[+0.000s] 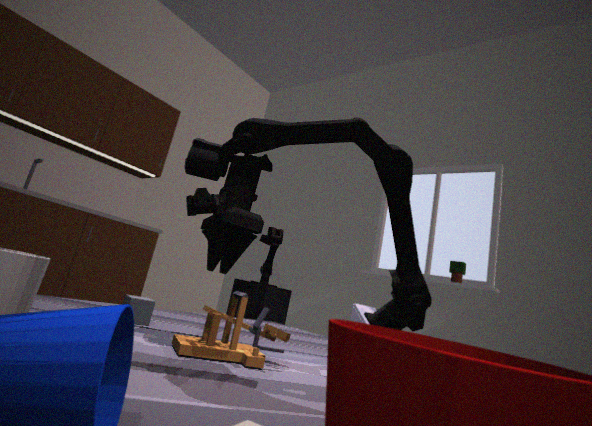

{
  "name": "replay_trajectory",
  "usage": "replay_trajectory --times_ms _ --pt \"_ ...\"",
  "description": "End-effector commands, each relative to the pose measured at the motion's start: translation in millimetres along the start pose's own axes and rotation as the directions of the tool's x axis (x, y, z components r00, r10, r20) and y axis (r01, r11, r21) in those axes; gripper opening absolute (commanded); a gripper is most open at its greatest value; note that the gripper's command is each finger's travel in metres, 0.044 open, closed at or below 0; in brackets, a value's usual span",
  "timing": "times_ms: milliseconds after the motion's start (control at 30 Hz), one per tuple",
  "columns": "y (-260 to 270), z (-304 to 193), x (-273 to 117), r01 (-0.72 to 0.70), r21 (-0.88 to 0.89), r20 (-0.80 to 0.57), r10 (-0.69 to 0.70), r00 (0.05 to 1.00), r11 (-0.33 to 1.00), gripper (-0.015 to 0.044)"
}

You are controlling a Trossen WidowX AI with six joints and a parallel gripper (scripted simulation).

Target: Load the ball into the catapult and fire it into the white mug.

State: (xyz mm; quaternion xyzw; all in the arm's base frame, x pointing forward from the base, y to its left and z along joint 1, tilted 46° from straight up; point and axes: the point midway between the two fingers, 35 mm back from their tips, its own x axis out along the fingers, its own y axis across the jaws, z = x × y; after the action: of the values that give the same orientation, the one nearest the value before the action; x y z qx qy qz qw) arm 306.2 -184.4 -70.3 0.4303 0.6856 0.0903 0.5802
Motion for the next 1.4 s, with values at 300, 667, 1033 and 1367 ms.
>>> replay_trajectory --times_ms 300,667,1033,1367 --pt "10 -6 -30 -0.003 -0.002 -0.016 0.003 1.000 1.000 0.0387" --pt "142 -87 -8 0.020 -0.183 -0.001 -0.020 1.000 0.983 0.0300" --pt "199 -212 46 -0.017 -0.387 -0.025 0.008 1.000 0.922 0.0300" --pt "200 -246 61 -0.035 -0.435 -0.040 0.020 0.999 0.900 0.0300"
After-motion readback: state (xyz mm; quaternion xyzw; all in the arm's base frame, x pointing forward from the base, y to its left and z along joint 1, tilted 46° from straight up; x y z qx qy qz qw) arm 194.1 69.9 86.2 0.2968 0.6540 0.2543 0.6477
